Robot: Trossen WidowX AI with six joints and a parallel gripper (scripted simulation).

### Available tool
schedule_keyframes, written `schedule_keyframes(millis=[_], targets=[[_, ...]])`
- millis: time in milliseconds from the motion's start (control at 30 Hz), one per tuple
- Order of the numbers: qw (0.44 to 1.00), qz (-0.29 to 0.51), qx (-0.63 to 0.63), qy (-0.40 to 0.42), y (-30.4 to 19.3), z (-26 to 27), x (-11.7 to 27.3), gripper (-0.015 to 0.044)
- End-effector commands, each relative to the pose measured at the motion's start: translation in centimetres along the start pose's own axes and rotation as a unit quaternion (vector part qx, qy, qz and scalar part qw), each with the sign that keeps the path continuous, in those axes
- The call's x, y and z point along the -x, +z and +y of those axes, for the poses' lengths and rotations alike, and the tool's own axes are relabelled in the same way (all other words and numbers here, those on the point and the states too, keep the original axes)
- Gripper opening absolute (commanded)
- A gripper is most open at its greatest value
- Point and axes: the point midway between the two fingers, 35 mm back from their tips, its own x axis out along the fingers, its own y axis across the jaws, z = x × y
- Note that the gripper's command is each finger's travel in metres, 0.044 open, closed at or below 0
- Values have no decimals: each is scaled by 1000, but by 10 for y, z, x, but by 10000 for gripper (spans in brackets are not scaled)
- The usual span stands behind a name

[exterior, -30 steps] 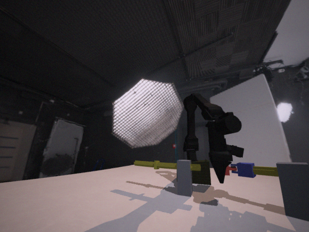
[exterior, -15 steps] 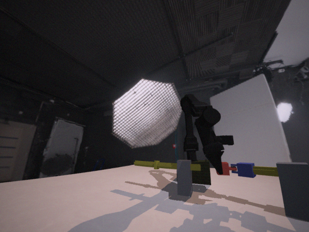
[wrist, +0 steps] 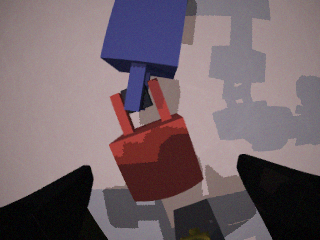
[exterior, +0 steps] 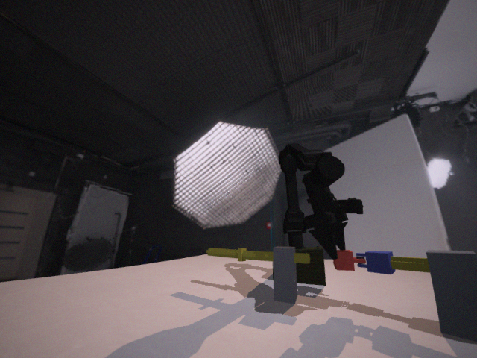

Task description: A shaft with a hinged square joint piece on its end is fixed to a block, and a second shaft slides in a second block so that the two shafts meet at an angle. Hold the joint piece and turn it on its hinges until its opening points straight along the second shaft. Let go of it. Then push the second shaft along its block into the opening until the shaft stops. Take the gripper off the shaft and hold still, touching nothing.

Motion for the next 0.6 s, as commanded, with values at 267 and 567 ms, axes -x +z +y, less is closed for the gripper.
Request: schedule_keyframes(millis=[267, 567], targets=[[978, 27, -206, -21, 13, -1, 37, 440], [934, 43, -352, -41, 19, 3, 64, 440]])
